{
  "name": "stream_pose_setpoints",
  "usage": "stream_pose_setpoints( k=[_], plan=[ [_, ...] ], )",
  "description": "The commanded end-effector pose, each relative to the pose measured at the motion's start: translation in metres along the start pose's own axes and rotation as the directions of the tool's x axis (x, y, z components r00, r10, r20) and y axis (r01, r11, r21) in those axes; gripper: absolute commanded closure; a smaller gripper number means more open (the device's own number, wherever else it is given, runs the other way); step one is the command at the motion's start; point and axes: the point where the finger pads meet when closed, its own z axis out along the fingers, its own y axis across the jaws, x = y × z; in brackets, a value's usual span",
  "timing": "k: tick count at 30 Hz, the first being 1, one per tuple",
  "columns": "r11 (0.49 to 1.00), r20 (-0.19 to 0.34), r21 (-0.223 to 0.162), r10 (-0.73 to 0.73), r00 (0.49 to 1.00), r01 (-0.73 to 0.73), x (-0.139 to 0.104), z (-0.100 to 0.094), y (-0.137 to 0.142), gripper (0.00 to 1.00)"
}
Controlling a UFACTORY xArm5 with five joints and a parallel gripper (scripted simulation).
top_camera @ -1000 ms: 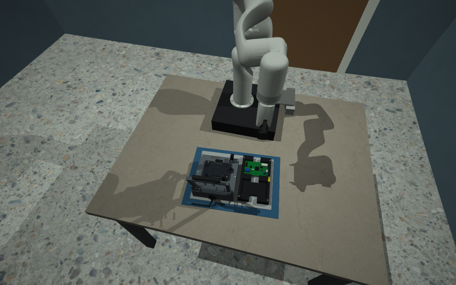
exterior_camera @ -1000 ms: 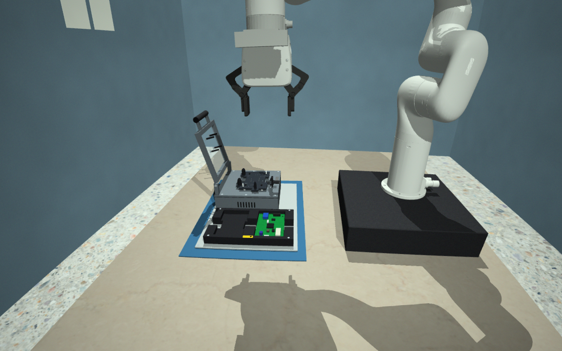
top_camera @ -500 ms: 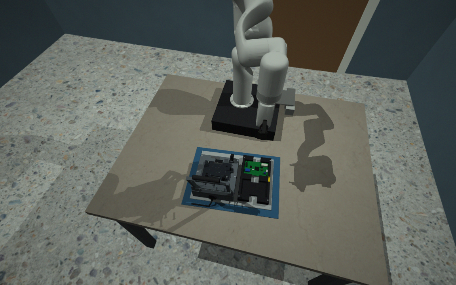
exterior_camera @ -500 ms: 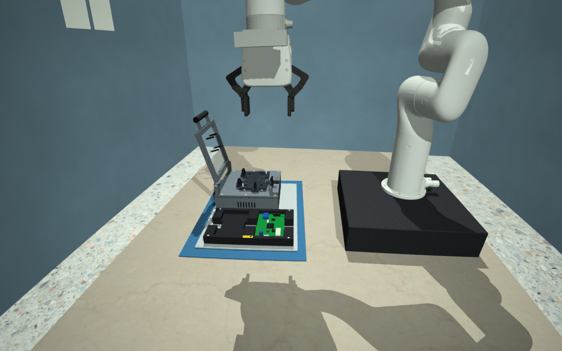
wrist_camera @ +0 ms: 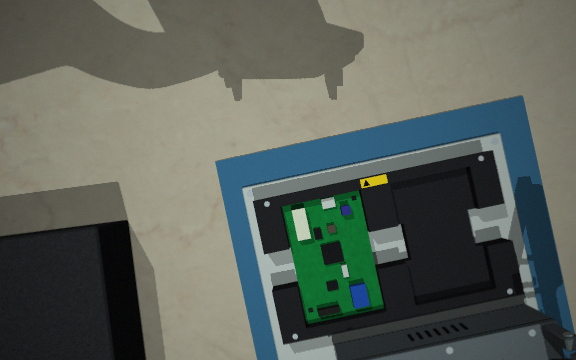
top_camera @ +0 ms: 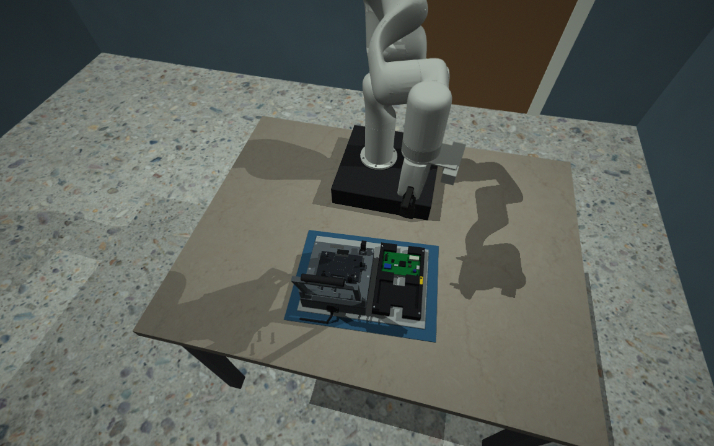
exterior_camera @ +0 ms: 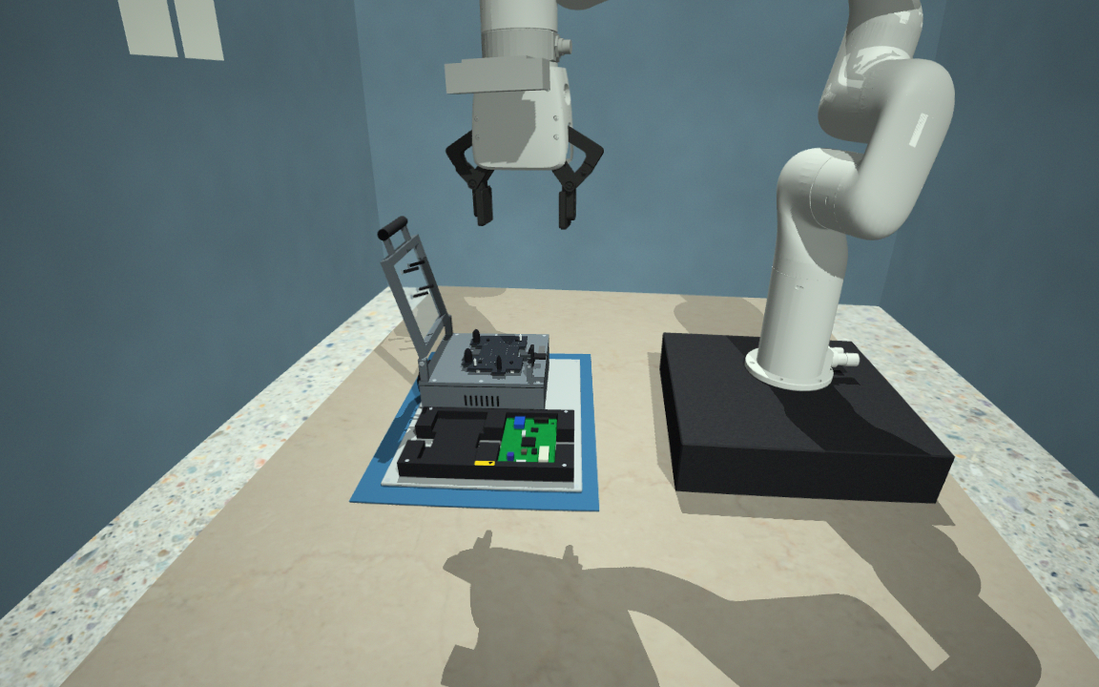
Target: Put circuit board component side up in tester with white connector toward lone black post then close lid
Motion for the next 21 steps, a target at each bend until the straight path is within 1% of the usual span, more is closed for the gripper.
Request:
stream_pose_setpoints(
  k=[1,5,9,11,14,17,21],
  plan=[
    [0.986,-0.002,-0.003,0.167,0.986,-0.167,0.0004,-0.0015,0.0008,0.0],
    [0.966,-0.003,-0.003,0.258,0.966,-0.258,0.0004,-0.0015,0.0008,0.0],
    [0.935,-0.003,-0.003,0.354,0.935,-0.354,0.0004,-0.0015,0.0008,0.0],
    [0.935,-0.003,-0.003,0.354,0.935,-0.354,0.0004,-0.0015,0.0008,0.0],
    [0.888,-0.003,-0.002,0.459,0.888,-0.459,0.0004,-0.0015,0.0008,0.0],
    [0.855,-0.003,-0.002,0.518,0.855,-0.518,0.0004,-0.0015,0.0008,0.0],
    [0.799,-0.004,-0.002,0.601,0.799,-0.601,0.0004,-0.0015,0.0008,0.0]
  ],
)
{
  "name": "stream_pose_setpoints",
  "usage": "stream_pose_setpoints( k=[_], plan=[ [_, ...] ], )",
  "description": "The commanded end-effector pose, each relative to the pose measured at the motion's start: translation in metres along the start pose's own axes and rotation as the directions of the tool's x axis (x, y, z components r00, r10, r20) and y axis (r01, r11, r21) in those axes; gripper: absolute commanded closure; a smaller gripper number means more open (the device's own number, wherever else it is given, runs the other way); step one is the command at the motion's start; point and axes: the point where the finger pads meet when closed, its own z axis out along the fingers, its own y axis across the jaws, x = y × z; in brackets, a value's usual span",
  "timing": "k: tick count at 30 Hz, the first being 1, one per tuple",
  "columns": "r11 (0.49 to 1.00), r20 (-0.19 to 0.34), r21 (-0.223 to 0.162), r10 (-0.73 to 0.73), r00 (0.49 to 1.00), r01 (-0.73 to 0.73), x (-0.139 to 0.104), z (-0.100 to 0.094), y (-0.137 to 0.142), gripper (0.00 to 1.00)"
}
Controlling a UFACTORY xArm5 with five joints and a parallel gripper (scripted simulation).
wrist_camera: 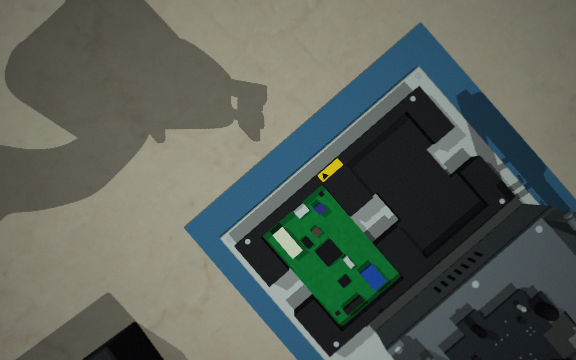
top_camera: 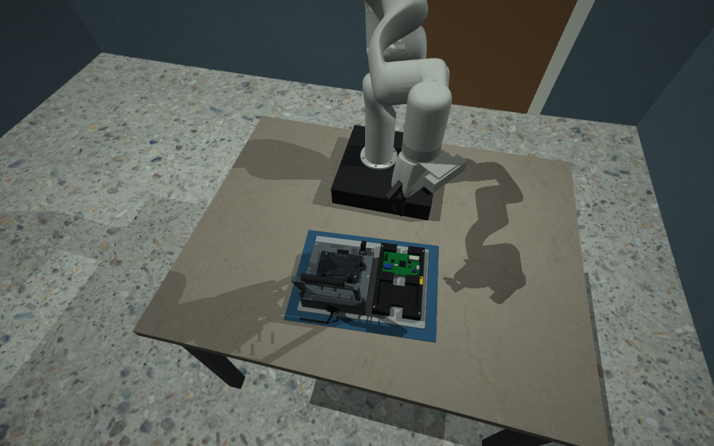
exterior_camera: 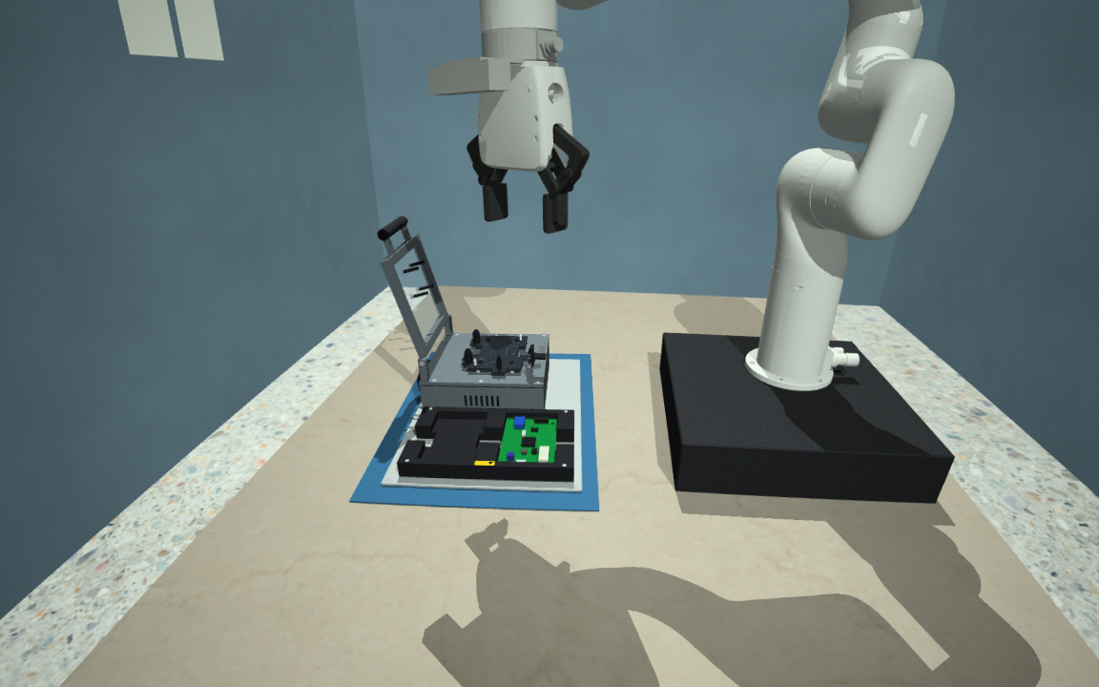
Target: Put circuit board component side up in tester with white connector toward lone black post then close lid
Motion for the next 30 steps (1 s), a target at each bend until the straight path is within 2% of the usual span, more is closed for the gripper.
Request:
stream_pose_setpoints(
  k=[1,5,7,9,15,22,24,26,30],
  plan=[
    [0.986,-0.004,-0.002,0.167,0.986,-0.167,0.0008,-0.0015,0.0005,0.0],
    [0.964,-0.004,-0.001,0.264,0.964,-0.264,0.0008,-0.0015,0.0005,0.0],
    [0.964,-0.004,-0.001,0.264,0.964,-0.264,0.0008,-0.0015,0.0005,0.0],
    [0.935,-0.004,-0.001,0.355,0.935,-0.355,0.0008,-0.0015,0.0005,0.0],
    [0.876,-0.004,0.0,0.482,0.876,-0.482,0.0008,-0.0015,0.0005,0.0],
    [0.779,-0.004,0.0,0.628,0.779,-0.628,0.0008,-0.0015,0.0005,0.0],
    [0.779,-0.004,0.0,0.628,0.779,-0.628,0.0008,-0.0015,0.0005,0.0],
    [0.715,-0.004,0.001,0.699,0.715,-0.699,0.0008,-0.0015,0.0005,0.0],
    [0.649,-0.004,0.001,0.76,0.649,-0.76,0.0008,-0.0015,0.0005,0.0]
  ],
)
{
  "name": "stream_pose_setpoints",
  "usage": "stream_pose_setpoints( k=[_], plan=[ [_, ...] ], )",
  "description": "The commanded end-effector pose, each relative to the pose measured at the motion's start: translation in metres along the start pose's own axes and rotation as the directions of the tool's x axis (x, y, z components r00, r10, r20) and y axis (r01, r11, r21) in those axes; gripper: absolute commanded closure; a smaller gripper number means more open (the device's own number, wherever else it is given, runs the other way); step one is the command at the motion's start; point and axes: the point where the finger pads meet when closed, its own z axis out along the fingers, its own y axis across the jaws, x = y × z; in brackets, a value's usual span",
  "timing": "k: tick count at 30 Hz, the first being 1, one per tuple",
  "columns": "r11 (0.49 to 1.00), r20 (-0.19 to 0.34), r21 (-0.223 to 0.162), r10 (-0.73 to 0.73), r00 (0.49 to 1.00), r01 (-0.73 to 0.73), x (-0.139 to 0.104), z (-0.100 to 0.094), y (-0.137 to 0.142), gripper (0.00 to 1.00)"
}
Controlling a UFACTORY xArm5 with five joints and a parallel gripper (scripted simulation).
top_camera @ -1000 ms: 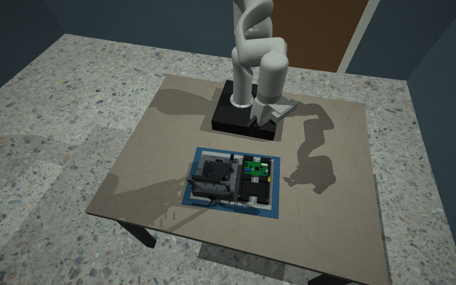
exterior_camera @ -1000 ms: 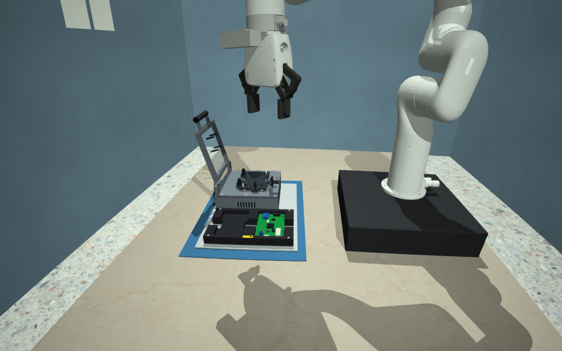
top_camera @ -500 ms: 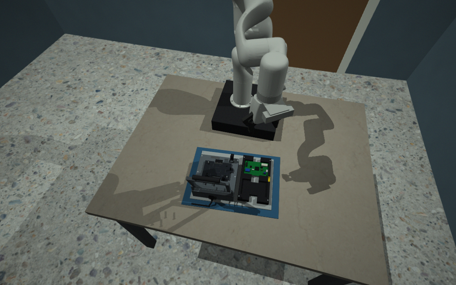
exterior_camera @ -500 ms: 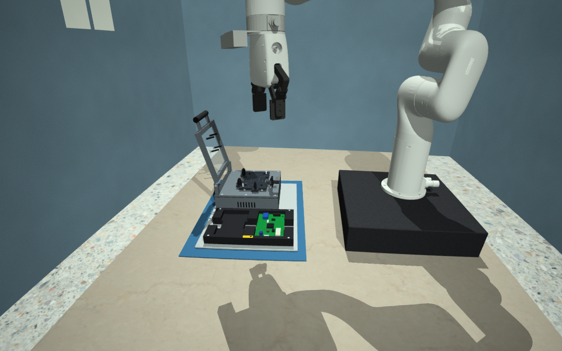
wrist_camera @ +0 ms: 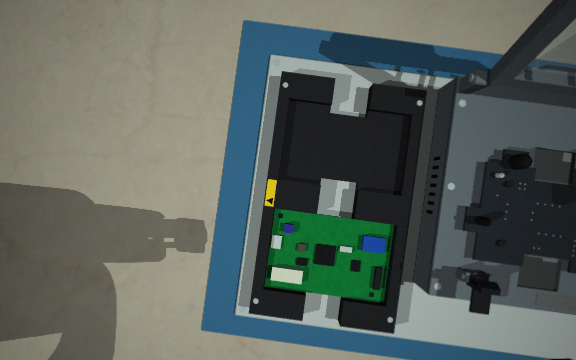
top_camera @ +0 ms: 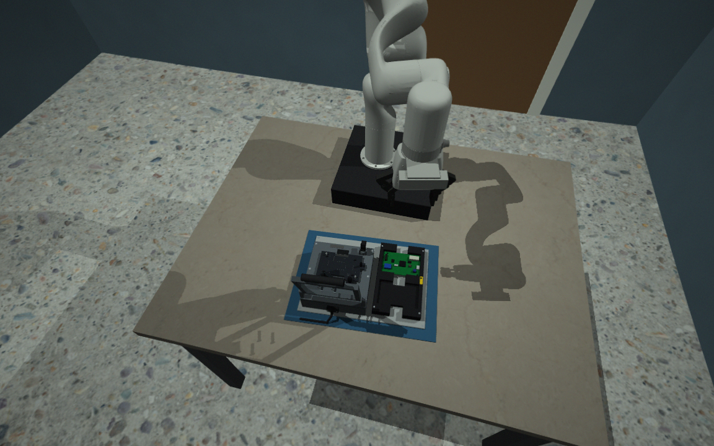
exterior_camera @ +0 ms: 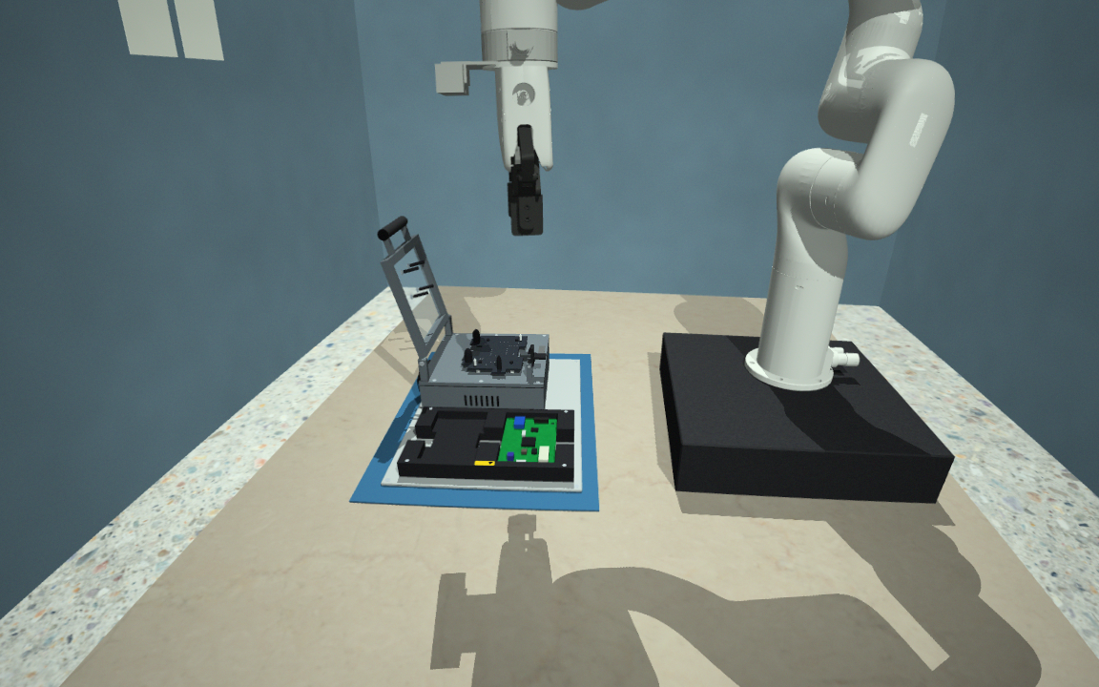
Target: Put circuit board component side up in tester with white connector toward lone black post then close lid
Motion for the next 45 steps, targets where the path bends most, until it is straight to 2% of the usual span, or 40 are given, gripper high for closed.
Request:
stream_pose_setpoints(
  k=[1,9,11,13,19,26,28,32,40,43,45],
  plan=[
    [0.986,-0.004,0.001,0.167,0.986,-0.167,0.0009,-0.0015,-0.0002,0.0],
    [0.933,-0.003,0.002,0.36,0.933,-0.36,0.0009,-0.0015,-0.0002,0.0],
    [0.933,-0.003,0.002,0.36,0.933,-0.36,0.0009,-0.0015,-0.0002,0.0],
    [0.895,-0.003,0.002,0.447,0.895,-0.447,0.0009,-0.0015,-0.0002,0.0],
    [0.824,-0.003,0.003,0.567,0.824,-0.567,0.0009,-0.0015,-0.0002,0.0],
    [0.712,-0.002,0.003,0.702,0.712,-0.702,0.0009,-0.0015,-0.0002,0.0],
    [0.712,-0.002,0.003,0.702,0.712,-0.702,0.0009,-0.0015,-0.0002,0.0],
    [0.613,-0.002,0.003,0.79,0.613,-0.79,0.0009,-0.0015,-0.0002,0.0],
    [0.467,-0.001,0.004,0.884,0.467,-0.884,0.0009,-0.0015,-0.0002,0.0],
    [0.43,-0.001,0.004,0.903,0.43,-0.903,0.0009,-0.0015,-0.0002,0.0],
    [0.43,-0.001,0.004,0.903,0.43,-0.903,0.0009,-0.0015,-0.0002,0.0]
  ],
)
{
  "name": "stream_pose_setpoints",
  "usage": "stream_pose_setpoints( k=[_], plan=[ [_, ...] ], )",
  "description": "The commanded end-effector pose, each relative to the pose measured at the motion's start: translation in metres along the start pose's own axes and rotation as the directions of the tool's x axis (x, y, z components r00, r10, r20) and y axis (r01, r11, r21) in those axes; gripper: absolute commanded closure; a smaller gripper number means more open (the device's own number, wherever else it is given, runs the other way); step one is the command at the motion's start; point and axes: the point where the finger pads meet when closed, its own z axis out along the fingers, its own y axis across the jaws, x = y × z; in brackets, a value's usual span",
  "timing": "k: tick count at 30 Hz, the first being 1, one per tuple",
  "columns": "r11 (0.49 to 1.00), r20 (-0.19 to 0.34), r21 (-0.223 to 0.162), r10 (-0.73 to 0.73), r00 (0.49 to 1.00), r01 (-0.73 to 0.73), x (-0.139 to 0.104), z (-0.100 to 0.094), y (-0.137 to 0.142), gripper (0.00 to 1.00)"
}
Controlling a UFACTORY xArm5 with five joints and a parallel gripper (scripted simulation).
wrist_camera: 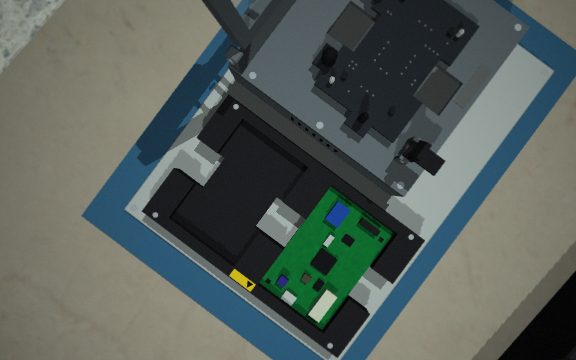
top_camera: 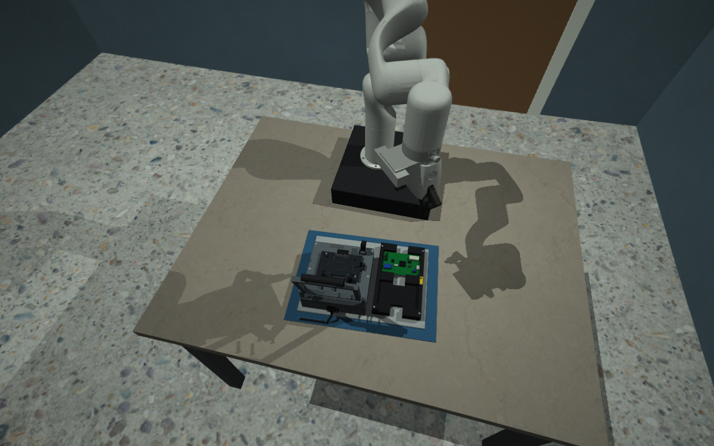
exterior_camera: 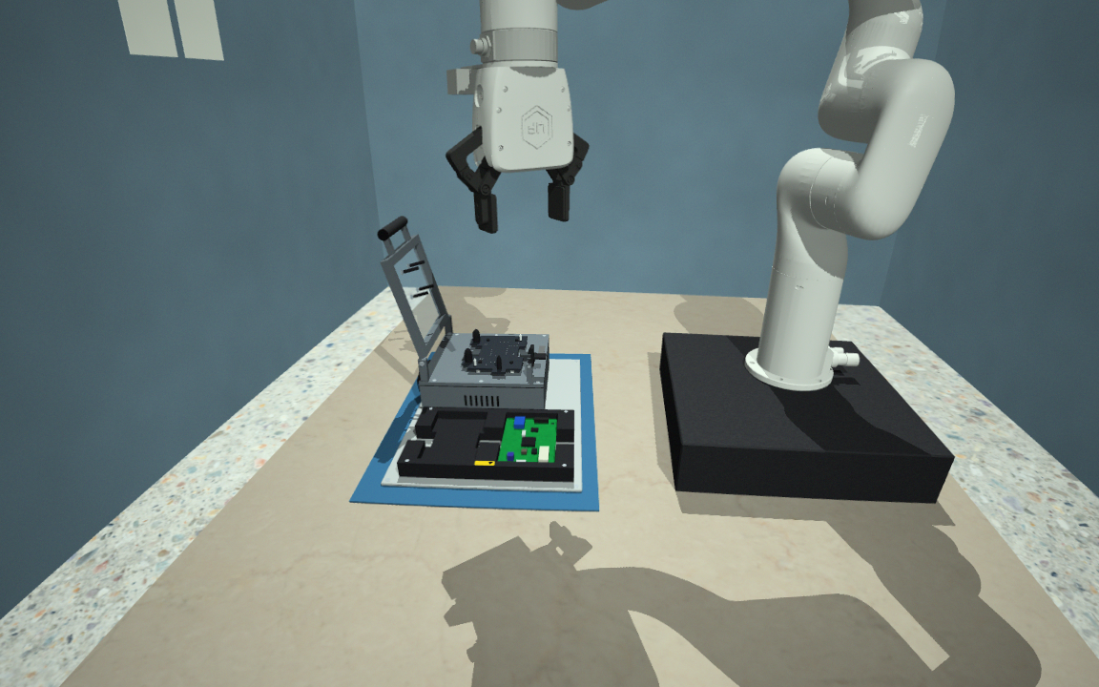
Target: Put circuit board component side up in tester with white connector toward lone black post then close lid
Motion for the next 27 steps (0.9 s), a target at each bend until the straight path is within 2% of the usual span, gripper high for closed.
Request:
stream_pose_setpoints(
  k=[1,19,23,27],
  plan=[
    [0.997,-0.001,0.004,0.071,0.997,-0.071,0.0,-0.001,-0.001,0.0],
    [0.994,-0.001,0.004,0.111,0.994,-0.111,0.0,0.0,-0.001,0.0],
    [0.994,-0.001,0.004,0.111,0.994,-0.111,-0.003,0.011,0.0,0.0],
    [0.994,-0.001,0.004,0.111,0.994,-0.111,-0.01,0.033,0.003,0.0]
  ],
)
